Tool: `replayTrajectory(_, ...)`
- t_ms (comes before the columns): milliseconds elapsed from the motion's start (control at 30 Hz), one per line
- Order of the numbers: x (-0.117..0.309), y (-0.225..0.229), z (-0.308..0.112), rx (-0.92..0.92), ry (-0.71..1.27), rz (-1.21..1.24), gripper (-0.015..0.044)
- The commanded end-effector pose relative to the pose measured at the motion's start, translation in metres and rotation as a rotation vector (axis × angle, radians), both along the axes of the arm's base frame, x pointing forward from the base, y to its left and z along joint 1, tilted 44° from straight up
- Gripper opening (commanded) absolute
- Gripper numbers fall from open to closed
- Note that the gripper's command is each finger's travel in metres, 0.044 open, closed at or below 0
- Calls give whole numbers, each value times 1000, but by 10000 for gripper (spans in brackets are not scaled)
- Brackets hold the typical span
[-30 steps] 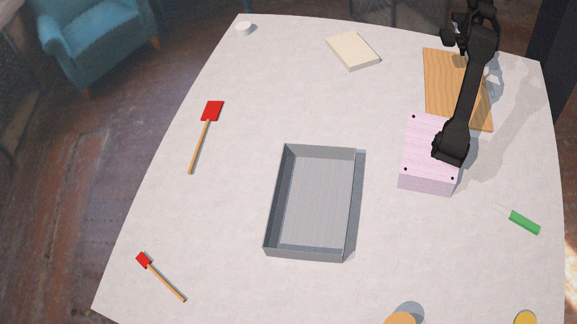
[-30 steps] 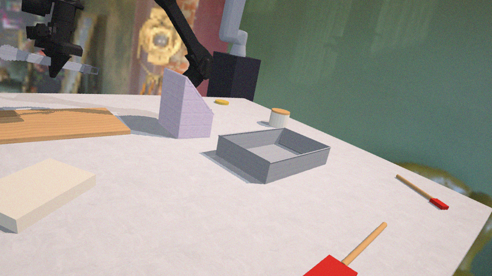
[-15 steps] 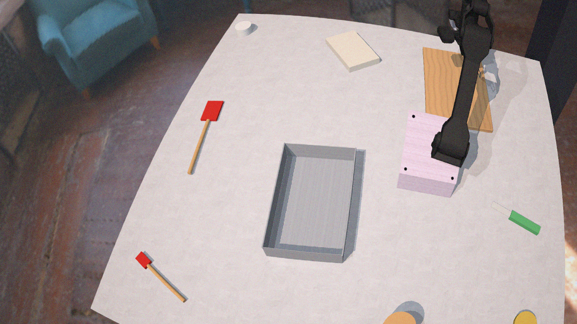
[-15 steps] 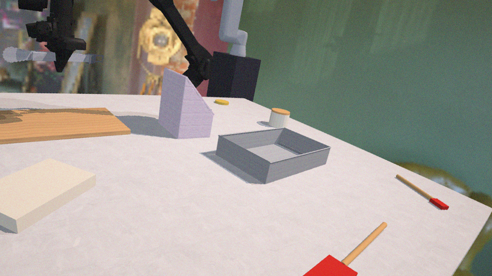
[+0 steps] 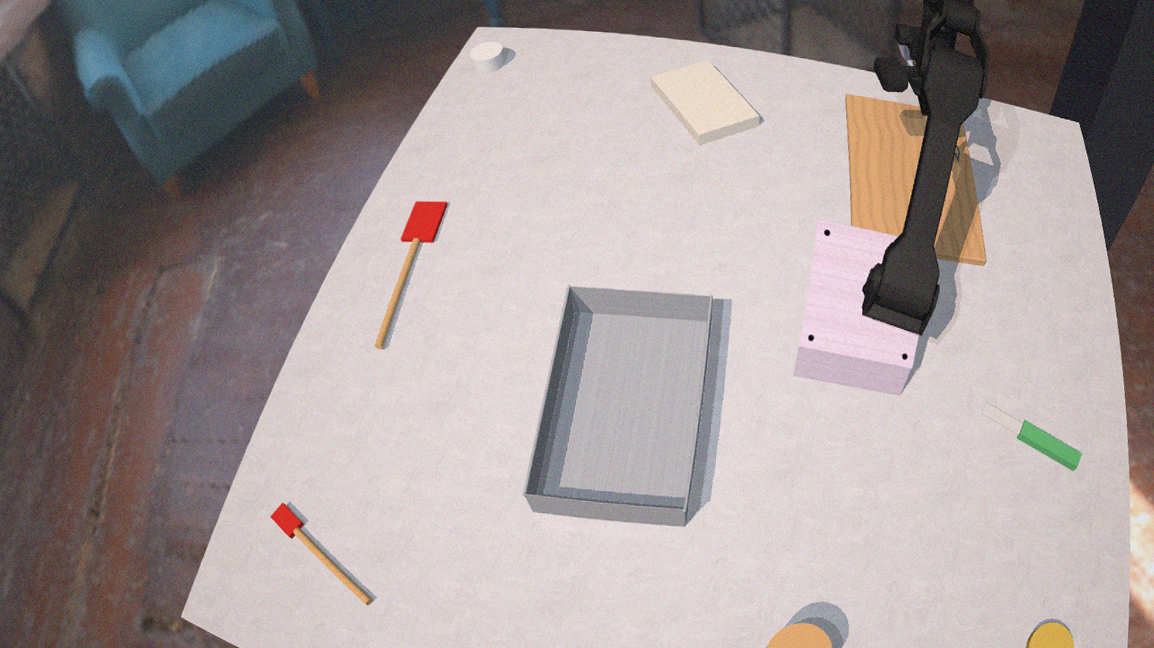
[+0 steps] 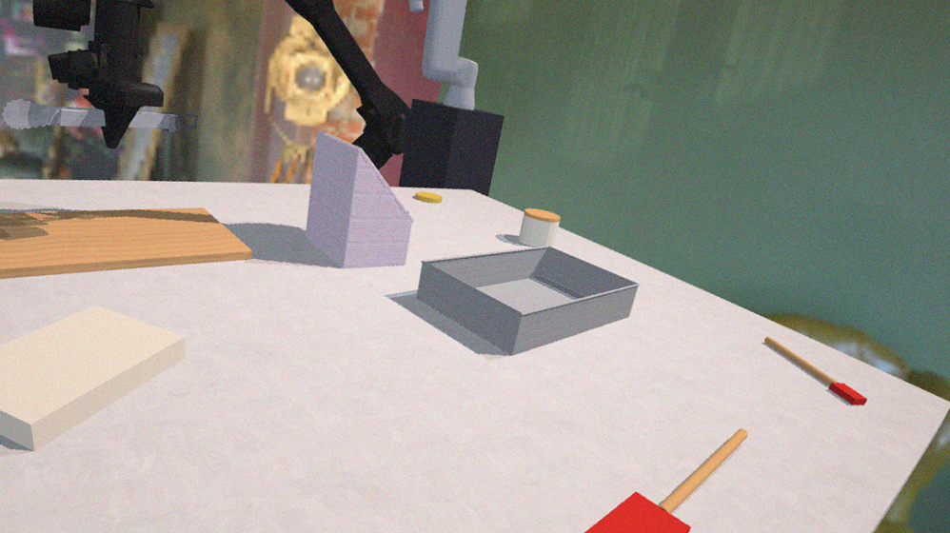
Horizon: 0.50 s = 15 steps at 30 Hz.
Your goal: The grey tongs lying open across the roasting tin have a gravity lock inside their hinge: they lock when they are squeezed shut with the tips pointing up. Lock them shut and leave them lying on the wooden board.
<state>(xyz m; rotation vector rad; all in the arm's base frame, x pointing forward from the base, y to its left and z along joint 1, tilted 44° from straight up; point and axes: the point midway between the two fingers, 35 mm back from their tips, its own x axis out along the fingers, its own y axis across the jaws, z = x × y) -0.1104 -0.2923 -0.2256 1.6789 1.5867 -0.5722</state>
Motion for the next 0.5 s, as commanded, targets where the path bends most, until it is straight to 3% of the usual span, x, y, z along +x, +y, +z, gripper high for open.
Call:
replayTrajectory(0,0,4,-5,-3,3,2,-150)
replayTrajectory(467,3,18,-24,-19,6,3,-150)
